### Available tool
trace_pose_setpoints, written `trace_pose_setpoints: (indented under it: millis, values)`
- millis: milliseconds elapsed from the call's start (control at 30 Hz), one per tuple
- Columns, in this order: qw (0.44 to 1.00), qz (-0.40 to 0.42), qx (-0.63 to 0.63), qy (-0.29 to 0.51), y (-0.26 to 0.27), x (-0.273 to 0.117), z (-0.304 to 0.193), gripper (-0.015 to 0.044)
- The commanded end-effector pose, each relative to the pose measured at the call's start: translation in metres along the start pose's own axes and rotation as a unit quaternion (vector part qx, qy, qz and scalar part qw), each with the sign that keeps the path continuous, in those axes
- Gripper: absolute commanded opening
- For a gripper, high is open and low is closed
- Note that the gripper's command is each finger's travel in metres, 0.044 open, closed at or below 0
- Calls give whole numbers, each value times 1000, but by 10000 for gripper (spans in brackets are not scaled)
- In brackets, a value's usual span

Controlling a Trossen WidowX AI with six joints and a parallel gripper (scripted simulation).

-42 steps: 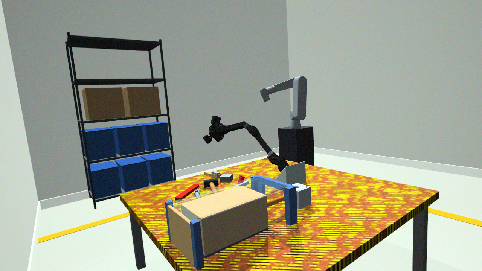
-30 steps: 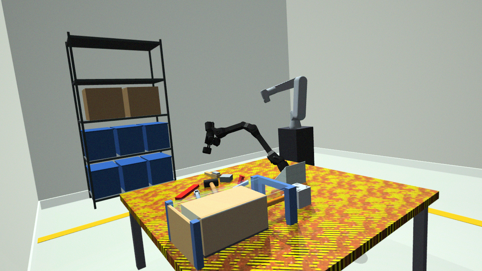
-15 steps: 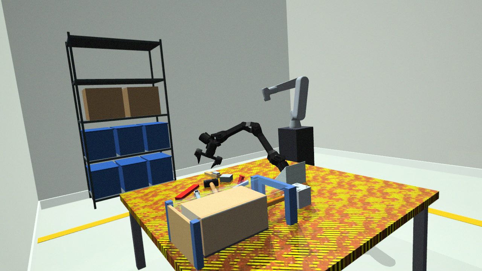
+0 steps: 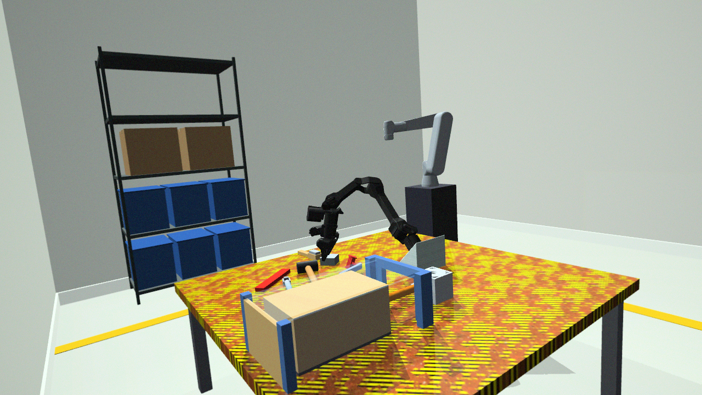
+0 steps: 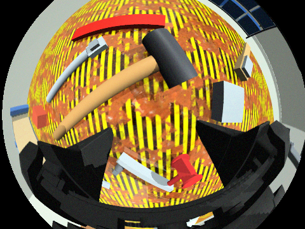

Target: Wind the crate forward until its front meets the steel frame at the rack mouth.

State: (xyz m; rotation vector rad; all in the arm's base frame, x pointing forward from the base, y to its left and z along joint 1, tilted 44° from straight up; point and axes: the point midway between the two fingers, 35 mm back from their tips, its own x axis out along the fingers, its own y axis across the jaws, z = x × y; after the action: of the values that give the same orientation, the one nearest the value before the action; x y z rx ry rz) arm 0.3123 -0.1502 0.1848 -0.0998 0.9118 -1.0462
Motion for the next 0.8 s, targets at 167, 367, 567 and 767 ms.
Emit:
trace_pose_setpoints:
  millis: [167,367,567,767]
  values:
    - [898,42,-427,102,16,-16,-110,440]
    - [898,42,-427,102,16,-16,-110,440]
    - [898,42,-427,102,16,-16,-110,440]
    - [898,42,-426,102,19,5,-111,440]
